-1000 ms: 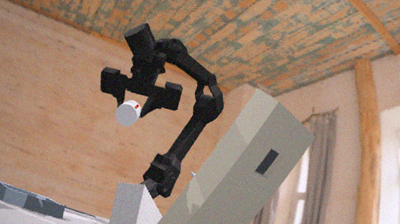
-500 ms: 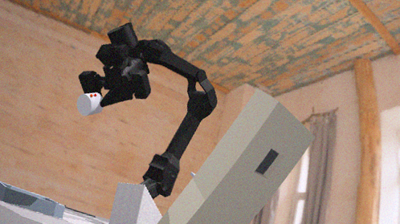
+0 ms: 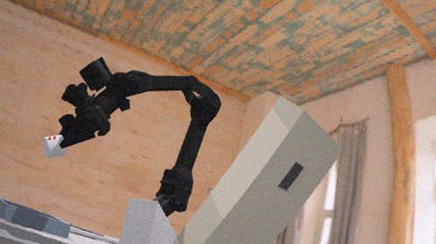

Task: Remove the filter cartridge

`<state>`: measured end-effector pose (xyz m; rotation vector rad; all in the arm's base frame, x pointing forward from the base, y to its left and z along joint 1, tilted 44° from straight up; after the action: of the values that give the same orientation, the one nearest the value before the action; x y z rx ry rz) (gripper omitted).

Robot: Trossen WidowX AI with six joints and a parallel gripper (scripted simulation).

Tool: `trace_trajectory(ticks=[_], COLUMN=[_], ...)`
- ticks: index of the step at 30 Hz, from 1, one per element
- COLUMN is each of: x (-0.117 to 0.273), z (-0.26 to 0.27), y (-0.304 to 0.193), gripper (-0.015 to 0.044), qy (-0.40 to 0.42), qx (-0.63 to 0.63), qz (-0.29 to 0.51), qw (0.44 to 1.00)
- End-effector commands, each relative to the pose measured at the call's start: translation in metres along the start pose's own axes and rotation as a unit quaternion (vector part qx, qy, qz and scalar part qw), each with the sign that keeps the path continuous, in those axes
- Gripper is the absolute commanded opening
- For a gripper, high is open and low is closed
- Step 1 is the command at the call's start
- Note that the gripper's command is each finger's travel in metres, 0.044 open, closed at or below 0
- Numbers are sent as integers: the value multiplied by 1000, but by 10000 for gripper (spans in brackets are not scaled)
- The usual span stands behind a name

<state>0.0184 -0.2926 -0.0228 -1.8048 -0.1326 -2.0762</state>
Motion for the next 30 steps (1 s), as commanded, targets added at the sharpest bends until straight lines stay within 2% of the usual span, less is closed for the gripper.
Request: trace_trajectory(ticks=[1,9,14,30], x=[-16,-48,-52,-114], z=[-15,-41,-42,-33], y=[-14,-53,-55,-91], gripper=[0,0,0,0], qy=[-23,-70,-71,-71], qx=[-39,-123,-125,-125], qz=[5,20,20,21], qw=[999,990,989,989])
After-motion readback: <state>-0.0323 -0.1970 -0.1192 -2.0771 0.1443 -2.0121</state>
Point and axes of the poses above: the point midway between the two fingers, 35 mm back from their tips, its own x axis back along the fingers, its own z axis across the jaws, y = z × x, the point moved 9 cm from there along x, back along the fingers, and after that the axes turned 13 degrees about x, right-handed, at the moved point
